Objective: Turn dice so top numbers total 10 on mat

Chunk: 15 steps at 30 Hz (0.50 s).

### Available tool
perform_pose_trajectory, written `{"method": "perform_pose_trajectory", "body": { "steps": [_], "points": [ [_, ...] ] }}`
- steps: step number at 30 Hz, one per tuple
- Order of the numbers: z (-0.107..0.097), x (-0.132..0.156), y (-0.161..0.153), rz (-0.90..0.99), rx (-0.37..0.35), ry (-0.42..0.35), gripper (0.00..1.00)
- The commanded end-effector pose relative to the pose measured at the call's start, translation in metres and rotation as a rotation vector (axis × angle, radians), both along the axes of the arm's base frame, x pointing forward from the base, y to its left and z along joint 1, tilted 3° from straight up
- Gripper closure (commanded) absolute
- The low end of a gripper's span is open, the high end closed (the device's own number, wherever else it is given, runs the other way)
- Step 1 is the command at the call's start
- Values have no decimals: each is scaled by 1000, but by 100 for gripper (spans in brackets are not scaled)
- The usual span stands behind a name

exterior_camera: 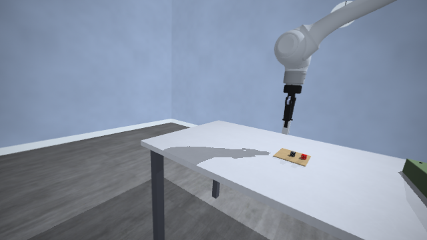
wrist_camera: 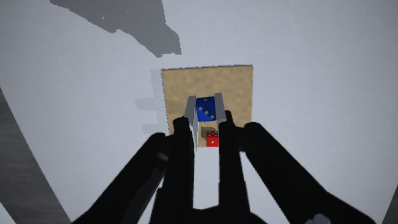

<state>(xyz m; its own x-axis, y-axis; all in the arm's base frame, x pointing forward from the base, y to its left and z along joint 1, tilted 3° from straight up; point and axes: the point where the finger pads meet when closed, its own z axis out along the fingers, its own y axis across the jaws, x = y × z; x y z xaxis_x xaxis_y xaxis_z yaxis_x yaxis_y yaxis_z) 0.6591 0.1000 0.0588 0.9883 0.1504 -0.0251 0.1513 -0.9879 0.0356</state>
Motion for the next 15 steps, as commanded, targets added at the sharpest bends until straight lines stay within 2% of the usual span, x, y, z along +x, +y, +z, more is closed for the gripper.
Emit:
{"method": "perform_pose_trajectory", "body": {
  "steps": [1,11,15],
  "points": [
    [0,2,3,-1,-1,1,91],
    [-1,2,3,-1,-1,1,91],
    [-8,2,2,-1,-1,1,91]
  ]
}}
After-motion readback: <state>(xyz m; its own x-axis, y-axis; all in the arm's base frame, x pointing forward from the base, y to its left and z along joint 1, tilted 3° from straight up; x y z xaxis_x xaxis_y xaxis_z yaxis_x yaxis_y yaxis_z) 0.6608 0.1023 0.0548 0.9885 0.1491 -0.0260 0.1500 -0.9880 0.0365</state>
